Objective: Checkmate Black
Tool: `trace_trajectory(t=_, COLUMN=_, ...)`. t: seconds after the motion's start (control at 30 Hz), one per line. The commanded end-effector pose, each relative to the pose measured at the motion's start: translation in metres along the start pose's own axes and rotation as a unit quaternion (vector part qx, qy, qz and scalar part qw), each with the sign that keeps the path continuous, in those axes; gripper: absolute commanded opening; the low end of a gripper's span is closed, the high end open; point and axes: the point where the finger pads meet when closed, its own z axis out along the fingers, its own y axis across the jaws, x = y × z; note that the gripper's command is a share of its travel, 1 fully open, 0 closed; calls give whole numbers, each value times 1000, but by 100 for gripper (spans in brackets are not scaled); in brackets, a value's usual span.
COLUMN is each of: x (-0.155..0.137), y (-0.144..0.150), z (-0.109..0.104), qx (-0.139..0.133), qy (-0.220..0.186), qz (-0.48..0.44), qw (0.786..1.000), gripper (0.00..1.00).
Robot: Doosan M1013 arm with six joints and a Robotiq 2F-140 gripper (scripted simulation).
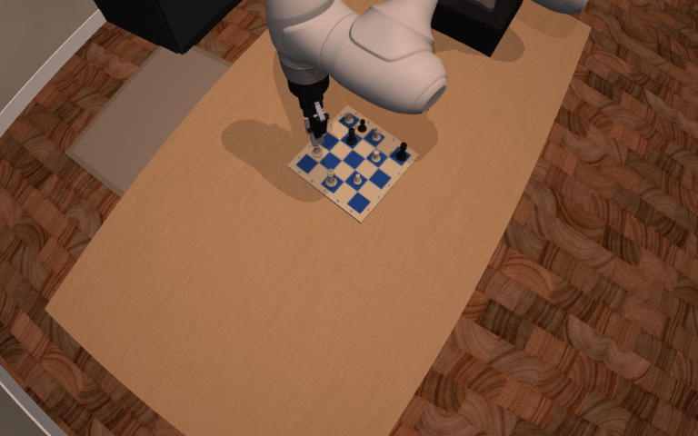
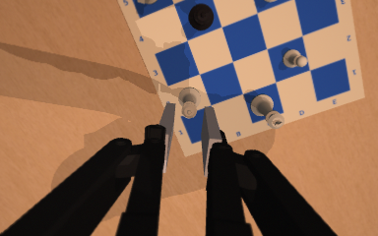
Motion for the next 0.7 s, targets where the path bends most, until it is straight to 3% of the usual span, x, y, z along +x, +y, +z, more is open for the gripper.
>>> trace_trajectory(t=0.0, x=0, y=0, z=3, qx=0, qy=0, qz=0, qw=1000, gripper=25)
trace_trajectory(t=0.67, x=0, y=0, z=11, qx=0, qy=0, qz=0, qw=1000, gripper=25)
